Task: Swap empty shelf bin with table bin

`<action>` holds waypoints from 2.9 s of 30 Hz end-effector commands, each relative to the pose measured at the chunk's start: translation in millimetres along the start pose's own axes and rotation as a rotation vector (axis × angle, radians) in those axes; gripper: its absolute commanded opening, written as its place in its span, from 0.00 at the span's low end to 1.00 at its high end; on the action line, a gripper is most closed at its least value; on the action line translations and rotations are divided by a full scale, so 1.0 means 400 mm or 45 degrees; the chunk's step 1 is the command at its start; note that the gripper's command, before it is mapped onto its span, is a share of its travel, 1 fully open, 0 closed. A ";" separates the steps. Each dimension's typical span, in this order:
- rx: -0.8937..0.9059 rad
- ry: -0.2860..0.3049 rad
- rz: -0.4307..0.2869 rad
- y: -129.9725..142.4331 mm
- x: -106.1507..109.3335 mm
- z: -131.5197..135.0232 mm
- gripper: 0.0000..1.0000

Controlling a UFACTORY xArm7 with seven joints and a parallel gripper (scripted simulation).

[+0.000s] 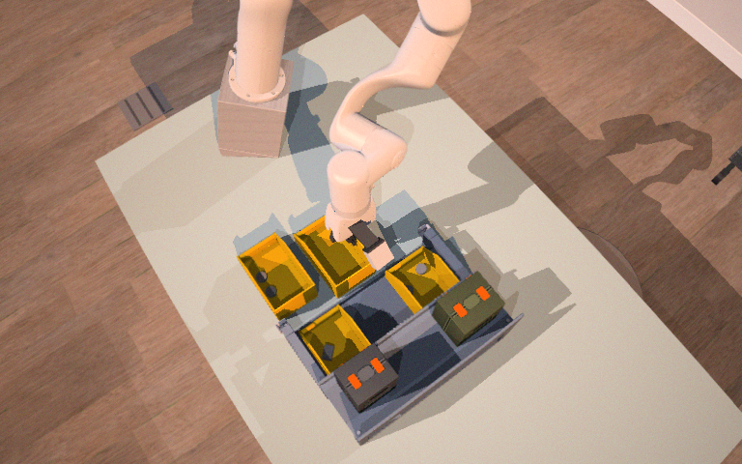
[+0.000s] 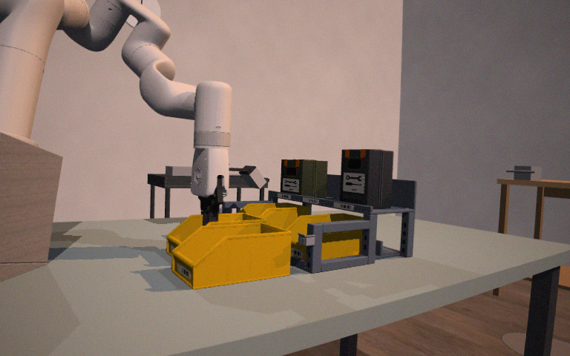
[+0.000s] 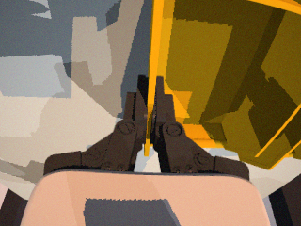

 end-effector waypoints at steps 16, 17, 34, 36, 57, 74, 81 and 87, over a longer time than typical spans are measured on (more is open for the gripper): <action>-0.001 0.000 0.004 -0.002 0.060 0.001 0.00; -0.001 0.000 0.004 -0.002 0.067 0.001 0.00; -0.001 0.000 0.004 -0.002 0.175 0.001 0.00; -0.001 0.000 0.004 -0.002 0.186 0.001 0.00; -0.001 0.000 0.004 -0.002 0.218 0.001 0.00; -0.001 0.000 0.004 0.011 0.218 -0.029 0.00; -0.002 0.000 0.004 0.062 0.217 -0.147 0.00; -0.003 0.000 0.004 0.110 0.217 -0.259 0.00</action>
Point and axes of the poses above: the point where the finger pads meet when closed, its own x axis back along the fingers, its own z axis across the jaws, y = z × x, the point moved 5 cm from there along x, back along the fingers, and after that the axes turned 11 degrees about -x, right-handed, at the moved point
